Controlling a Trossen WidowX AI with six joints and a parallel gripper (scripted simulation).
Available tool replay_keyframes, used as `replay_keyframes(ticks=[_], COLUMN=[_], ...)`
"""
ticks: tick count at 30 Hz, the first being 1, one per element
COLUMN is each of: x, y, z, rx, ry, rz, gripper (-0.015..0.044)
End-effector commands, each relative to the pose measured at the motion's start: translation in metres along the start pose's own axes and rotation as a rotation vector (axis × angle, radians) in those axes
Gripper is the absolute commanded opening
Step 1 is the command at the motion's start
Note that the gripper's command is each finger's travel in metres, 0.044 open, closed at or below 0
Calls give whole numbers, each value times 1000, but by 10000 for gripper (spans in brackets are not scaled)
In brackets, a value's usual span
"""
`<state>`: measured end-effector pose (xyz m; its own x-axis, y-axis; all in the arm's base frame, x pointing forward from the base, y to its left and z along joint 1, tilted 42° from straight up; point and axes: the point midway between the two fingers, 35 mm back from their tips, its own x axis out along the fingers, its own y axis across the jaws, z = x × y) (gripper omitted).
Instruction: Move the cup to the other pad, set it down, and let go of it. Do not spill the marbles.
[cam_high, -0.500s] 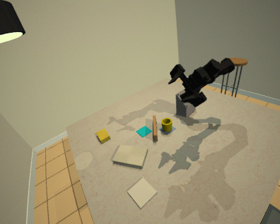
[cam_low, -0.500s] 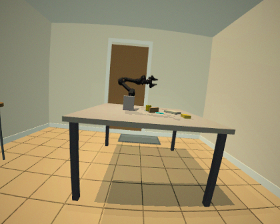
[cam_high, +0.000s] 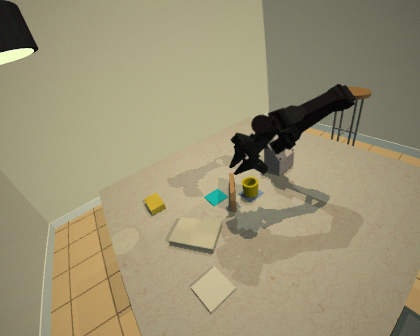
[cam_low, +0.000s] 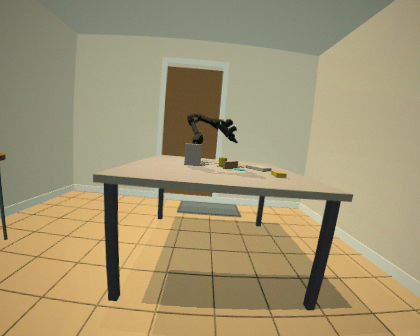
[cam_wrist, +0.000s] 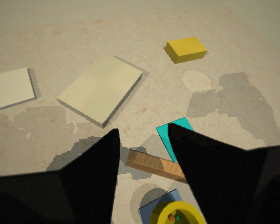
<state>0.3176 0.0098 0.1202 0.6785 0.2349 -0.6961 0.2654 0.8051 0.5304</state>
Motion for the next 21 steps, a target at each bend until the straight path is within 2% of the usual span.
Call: replay_keyframes(ticks=[1, 5, 7, 21], x=[19, 11, -4, -3], y=[-44, -63, -61, -63], z=[-65, -120, -142, -143], rx=[497, 995, 1201, 1228], ry=[384, 695, 810, 824], rz=[-149, -344, -438, -451], gripper=[167, 167, 167, 167])
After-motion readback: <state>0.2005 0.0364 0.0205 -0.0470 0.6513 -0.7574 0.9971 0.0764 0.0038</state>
